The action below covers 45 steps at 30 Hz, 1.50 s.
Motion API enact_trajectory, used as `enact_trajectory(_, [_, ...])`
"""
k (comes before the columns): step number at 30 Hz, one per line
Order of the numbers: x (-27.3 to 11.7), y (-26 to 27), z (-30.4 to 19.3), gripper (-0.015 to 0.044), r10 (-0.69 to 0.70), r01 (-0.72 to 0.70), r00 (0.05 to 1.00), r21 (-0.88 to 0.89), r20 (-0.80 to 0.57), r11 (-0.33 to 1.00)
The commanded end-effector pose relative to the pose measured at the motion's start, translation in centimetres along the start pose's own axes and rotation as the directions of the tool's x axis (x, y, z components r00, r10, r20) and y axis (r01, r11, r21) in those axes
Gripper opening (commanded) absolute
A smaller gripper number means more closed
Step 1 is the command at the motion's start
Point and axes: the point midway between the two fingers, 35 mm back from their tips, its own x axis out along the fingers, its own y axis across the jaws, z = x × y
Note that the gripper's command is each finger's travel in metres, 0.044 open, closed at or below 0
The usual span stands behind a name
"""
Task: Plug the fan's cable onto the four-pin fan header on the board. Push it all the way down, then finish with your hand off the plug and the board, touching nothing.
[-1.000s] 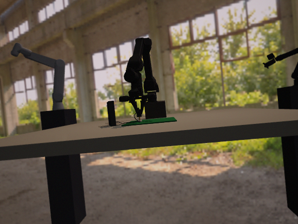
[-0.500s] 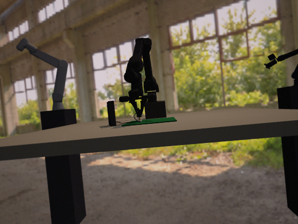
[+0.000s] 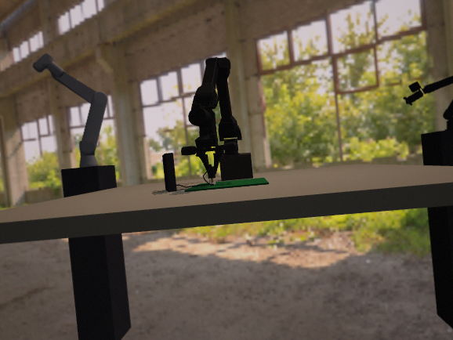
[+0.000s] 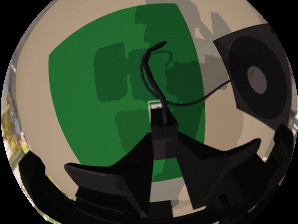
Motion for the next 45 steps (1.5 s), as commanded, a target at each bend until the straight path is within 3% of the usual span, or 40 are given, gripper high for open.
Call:
enact_trajectory(1, [0.13, 0.08, -0.07, 0.0, 0.005, -0.005, 1.0, 0.003, -0.003, 1.0])
enact_trajectory(45, [0.76, 0.08, 0.05, 0.0, 0.005, -0.005, 1.0, 0.004, -0.003, 1.0])
